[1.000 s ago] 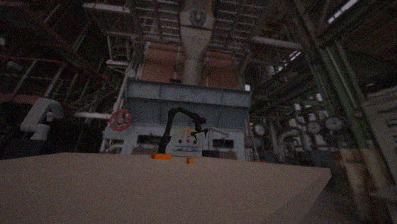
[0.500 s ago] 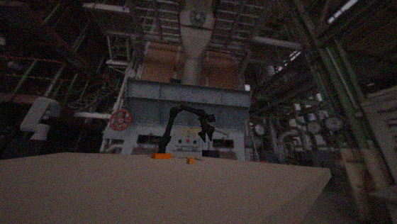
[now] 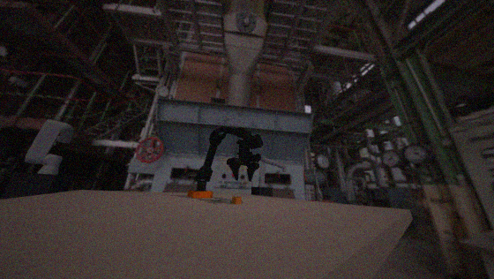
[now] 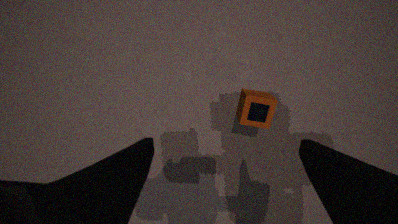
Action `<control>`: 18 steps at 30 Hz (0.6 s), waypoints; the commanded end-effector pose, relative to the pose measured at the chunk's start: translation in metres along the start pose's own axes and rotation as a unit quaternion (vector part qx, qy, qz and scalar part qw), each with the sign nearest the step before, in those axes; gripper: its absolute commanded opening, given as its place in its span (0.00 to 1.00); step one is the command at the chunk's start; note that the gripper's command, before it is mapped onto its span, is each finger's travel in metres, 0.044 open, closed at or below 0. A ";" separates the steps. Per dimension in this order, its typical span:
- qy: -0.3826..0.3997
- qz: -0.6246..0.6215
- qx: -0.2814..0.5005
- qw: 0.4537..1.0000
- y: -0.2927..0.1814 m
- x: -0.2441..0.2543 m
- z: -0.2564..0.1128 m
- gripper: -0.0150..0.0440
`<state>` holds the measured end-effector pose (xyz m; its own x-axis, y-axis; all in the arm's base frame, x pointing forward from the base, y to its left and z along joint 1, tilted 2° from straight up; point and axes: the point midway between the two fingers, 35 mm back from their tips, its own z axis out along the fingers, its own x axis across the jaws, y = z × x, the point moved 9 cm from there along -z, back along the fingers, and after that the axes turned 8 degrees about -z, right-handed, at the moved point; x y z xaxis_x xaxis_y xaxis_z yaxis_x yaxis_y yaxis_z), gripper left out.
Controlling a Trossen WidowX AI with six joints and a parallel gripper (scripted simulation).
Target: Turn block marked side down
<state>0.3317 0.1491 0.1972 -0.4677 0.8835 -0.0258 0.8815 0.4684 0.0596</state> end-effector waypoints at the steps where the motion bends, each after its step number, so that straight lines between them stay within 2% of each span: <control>1: -0.004 0.082 0.019 0.996 -0.001 -0.030 0.007 1.00; 7: -0.004 0.082 0.019 0.996 -0.004 -0.032 0.010 1.00; 10: -0.004 0.082 0.019 0.996 -0.006 -0.032 0.039 1.00; 18: -0.005 0.082 0.019 0.996 -0.006 -0.034 0.056 1.00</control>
<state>0.3449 0.1174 0.1522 -0.3176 0.9478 -0.0288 0.9474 0.3184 0.0311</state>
